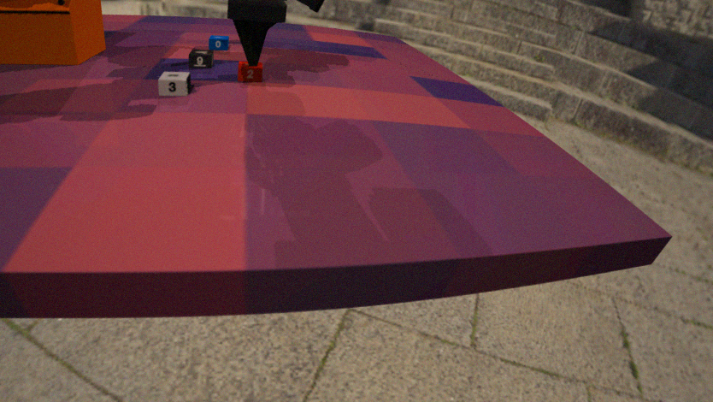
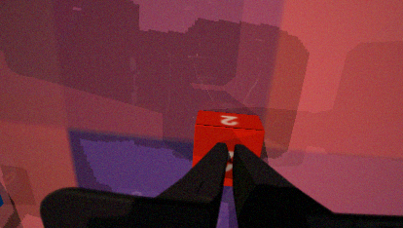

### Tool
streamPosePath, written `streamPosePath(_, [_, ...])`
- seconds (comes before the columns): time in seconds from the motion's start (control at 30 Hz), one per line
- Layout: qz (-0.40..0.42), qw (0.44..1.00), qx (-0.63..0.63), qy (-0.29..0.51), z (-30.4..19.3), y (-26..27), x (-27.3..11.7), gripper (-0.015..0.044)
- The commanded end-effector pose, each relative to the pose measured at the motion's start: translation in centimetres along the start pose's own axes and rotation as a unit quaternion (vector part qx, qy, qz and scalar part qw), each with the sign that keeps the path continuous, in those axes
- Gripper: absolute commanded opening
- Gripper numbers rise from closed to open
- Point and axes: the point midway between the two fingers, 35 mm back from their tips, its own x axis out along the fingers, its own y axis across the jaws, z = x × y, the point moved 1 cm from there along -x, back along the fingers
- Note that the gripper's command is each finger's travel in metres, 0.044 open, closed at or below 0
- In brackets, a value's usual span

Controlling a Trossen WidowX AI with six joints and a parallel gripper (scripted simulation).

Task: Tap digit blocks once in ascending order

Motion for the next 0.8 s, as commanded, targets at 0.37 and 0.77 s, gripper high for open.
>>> streamPosePath(0.37, [0.001,1.0,-0.001,0.001,0.1,0.1,-9.7,0.002])
streamPosePath(0.77, [0.0,1.0,-0.002,0.002,-4.0,-4.1,-11.0,0.002])
